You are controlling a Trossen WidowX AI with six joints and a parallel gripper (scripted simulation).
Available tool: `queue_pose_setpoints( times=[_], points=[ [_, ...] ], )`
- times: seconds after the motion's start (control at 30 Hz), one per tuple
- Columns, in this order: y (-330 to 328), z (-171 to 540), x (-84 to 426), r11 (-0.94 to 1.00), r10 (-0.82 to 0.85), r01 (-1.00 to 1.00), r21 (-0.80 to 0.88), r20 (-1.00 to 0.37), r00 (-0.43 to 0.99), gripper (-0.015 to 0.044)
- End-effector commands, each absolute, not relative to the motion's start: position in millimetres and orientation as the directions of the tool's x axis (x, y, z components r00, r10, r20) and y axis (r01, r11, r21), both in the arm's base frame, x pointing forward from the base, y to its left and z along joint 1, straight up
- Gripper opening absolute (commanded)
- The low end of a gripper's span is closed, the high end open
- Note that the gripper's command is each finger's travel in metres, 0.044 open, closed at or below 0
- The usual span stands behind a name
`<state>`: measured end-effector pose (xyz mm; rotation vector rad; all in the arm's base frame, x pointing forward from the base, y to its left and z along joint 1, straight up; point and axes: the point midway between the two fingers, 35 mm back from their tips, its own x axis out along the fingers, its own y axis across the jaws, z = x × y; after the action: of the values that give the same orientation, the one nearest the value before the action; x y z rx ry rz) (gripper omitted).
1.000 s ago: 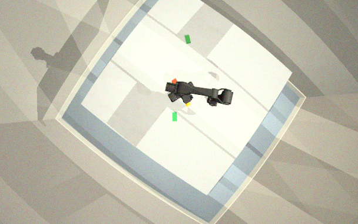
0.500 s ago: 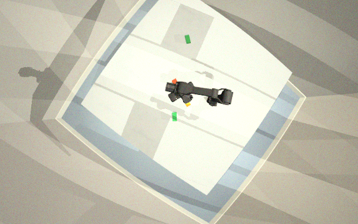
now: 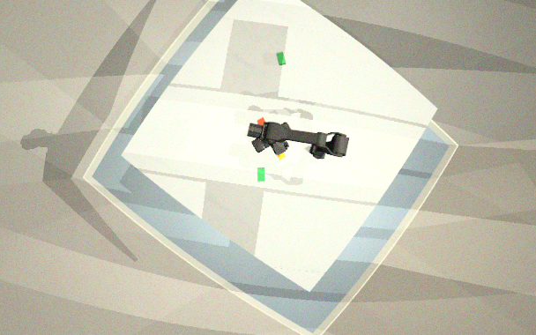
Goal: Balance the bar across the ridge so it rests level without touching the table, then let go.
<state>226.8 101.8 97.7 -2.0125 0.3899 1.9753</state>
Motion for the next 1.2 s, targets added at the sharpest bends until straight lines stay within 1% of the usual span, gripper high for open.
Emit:
queue_pose_setpoints(
  times=[0.0,1.17],
  points=[
    [101.5,97.3,227.2,-0.921,0.011,-0.389,-0.019,-1.000,0.024,0.0000],
    [101.3,94.3,226.8,-0.921,0.010,-0.389,-0.019,-1.000,0.024,0.0000]
  ],
)
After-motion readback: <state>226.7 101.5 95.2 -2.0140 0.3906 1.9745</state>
